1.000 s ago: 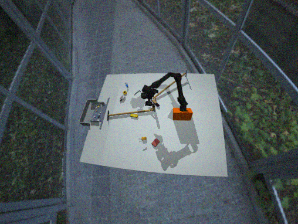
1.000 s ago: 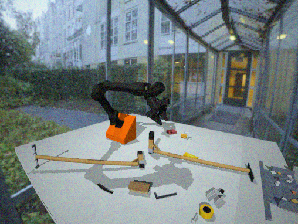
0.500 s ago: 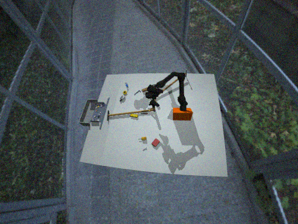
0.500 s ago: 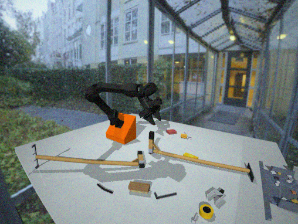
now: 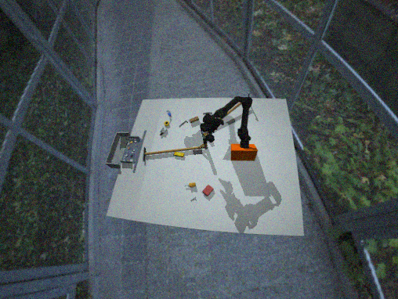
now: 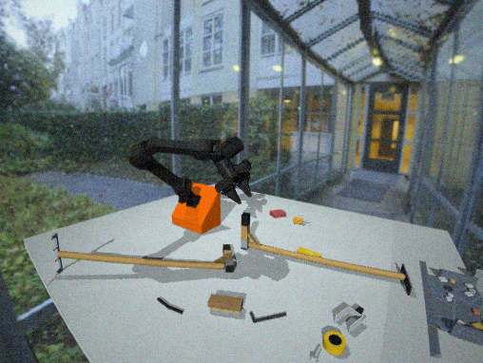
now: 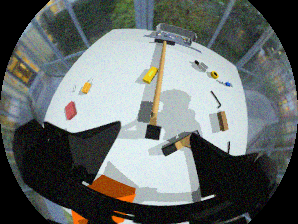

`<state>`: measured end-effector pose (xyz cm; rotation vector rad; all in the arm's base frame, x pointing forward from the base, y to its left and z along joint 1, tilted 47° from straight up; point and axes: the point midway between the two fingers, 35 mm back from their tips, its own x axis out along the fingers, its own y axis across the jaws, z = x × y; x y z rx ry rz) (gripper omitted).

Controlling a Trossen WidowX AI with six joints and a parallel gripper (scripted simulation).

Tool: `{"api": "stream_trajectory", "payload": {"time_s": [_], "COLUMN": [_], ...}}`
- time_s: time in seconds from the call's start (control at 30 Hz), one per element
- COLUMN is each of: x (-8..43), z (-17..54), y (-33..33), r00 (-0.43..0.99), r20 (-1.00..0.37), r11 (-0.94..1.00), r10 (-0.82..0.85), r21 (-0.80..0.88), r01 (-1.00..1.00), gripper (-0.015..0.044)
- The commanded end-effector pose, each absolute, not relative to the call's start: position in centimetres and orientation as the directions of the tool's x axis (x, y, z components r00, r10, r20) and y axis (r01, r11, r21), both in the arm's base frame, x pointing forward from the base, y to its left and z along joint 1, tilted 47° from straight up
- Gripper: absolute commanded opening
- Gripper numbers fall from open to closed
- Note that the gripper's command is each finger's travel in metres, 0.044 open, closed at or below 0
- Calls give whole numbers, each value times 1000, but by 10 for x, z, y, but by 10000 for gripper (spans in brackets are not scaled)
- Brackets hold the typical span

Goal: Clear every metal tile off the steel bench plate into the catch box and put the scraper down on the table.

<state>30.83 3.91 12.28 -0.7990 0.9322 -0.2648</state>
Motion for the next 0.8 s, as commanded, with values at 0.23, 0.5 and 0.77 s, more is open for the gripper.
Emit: {"api": "stream_trajectory", "payload": {"time_s": [0.23,0.5,0.77], "x": [283,283,282], "z": [116,107,91], "y": [31,20,2], "r00": [608,608,609], "r20": [-599,-600,-598], "r11": [686,687,685], "r10": [-520,-520,-521], "r21": [-717,-717,-718], "r01": [-120,-120,-119], "gripper": [440,440,440]}}
